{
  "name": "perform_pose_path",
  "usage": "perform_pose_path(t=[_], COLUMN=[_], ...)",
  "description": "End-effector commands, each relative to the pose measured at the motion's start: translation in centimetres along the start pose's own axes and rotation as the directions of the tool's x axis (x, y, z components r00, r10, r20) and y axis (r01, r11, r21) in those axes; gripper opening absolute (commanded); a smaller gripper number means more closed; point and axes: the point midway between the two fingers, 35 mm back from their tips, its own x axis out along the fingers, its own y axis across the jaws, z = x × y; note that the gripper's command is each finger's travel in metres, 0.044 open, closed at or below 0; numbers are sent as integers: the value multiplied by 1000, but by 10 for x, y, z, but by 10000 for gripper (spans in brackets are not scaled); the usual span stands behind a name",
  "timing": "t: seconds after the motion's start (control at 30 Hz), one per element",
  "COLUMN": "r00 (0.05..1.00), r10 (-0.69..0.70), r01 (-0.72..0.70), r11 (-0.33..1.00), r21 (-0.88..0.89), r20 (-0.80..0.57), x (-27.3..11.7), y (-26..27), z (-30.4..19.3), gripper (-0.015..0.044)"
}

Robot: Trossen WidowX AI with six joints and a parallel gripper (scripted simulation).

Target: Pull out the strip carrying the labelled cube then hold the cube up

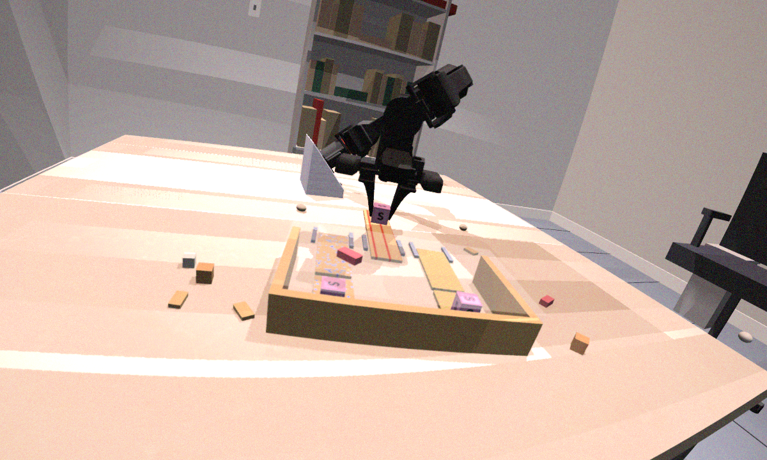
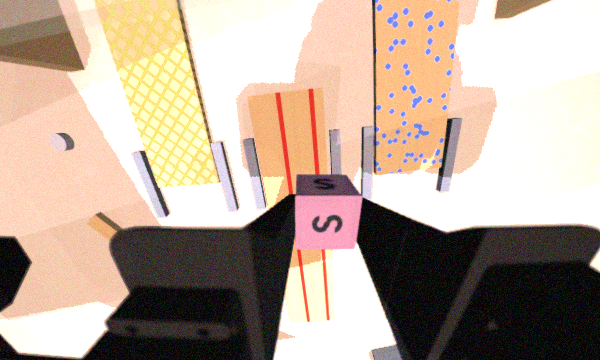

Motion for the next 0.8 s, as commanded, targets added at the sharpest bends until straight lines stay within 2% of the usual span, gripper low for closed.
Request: perform_pose_path(t=[0.0,0.57,0.77], r00=[1000,1000,1000], r10=[-4,-5,-6], r01=[4,5,6], r11=[1000,1000,1000], r21=[-1,1,2], r20=[-5,-7,-7], x=[-1,-2,-33], y=[-3,-26,-26], z=[-7,-52,-52], gripper=[0,0,0])
